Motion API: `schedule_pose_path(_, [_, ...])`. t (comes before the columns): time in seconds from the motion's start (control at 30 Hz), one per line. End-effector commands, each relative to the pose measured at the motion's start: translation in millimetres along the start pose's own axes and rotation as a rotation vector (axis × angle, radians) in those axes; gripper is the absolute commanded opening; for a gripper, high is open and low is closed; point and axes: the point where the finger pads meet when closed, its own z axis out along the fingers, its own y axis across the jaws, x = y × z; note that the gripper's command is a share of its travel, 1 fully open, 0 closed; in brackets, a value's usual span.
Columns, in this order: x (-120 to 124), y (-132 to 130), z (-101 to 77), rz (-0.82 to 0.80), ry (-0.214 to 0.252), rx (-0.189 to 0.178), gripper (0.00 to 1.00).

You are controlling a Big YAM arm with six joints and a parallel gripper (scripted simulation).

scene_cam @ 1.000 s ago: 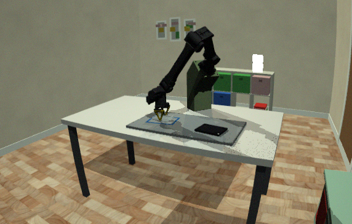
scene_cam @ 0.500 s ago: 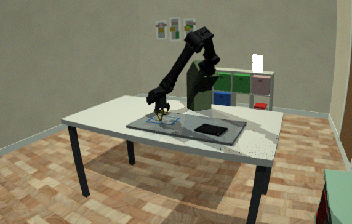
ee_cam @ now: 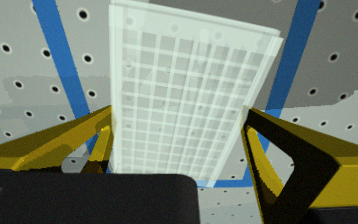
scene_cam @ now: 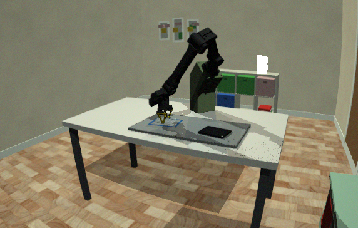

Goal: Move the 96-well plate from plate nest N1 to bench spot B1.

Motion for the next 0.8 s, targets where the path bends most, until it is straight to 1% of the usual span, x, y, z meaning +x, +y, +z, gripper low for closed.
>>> schedule_pose_path(0.0, [1.0, 2.8, 4.9, -0.006, -0.003, -0.002, 0.0])
schedule_pose_path(0.03, [1.0, 2.8, 4.9, -0.006, -0.003, -0.002, 0.0])
schedule_pose_path(0.07, [-0.5, 5.2, 0.6, -0.006, -0.008, -0.009, 0.0])
schedule_pose_path(0.3, [0.9, 1.5, 6.6, -0.004, -0.003, 0.0, 0.0])
schedule_pose_path(0.43, [-0.9, 5.3, 5.0, -0.006, -0.007, -0.008, 0.0])
schedule_pose_path(0.53, [1.0, 2.7, 7.3, -0.006, -0.004, -0.002, 0.0])
schedule_pose_path(0.67, [-0.9, -1.8, 5.8, 0.005, -0.005, 0.0, 0.0])
schedule_pose_path(0.77, [1.1, 0.8, 6.6, -0.001, -0.004, -0.002, 0.0])
